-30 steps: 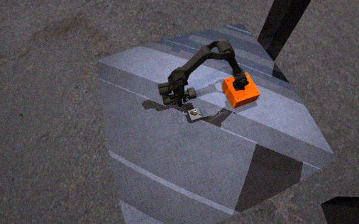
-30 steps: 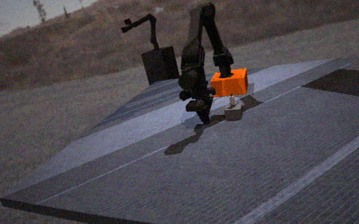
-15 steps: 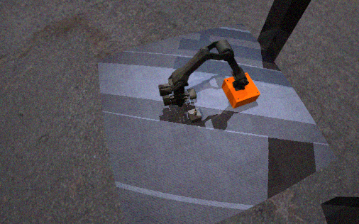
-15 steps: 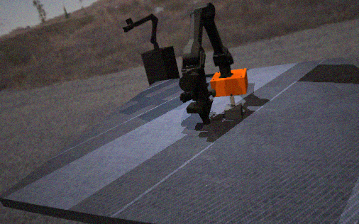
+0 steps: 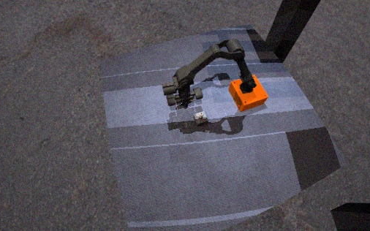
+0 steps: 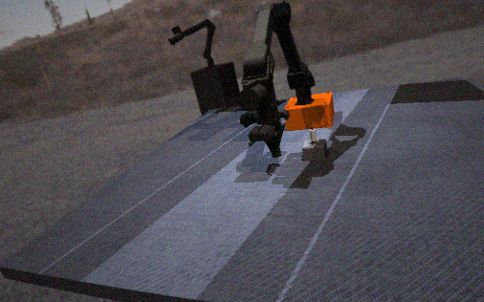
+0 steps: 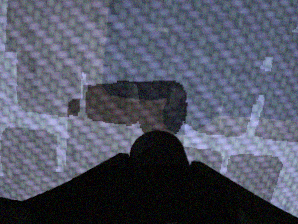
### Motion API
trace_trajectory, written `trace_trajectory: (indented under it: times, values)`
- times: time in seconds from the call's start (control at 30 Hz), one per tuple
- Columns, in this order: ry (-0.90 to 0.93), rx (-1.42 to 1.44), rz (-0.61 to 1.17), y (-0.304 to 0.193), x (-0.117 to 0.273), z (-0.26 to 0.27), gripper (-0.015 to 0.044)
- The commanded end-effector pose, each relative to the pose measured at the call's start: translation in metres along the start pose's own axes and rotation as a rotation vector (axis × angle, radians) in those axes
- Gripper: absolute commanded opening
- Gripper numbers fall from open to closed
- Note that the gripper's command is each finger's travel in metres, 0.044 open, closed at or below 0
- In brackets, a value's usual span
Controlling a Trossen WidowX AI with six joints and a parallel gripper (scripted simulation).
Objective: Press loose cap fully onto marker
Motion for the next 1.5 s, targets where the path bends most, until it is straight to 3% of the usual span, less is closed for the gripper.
trace_trajectory:
  times: [0.0, 0.23, 1.13, 1.47]
  values:
    - [0.004, 0.001, 0.006, 0.0, 0.017, 0.0, 0.0]
    - [0.004, 0.001, 0.006, -0.002, 0.027, -0.002, 0.0]
    - [0.0, 0.002, 0.014, -0.085, 0.078, -0.073, 0.0]
    - [-0.002, 0.001, 0.013, -0.089, 0.074, -0.078, 0.0]
Point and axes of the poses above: the point midway between the two fingers, 35 mm back from their tips, its own x axis back along the fingers, its own z axis across the jaws, y = z × x, the point moved 2 cm from there along x, back along the fingers, and after that the axes turned 8 degrees about -x, right-handed, at the moved point
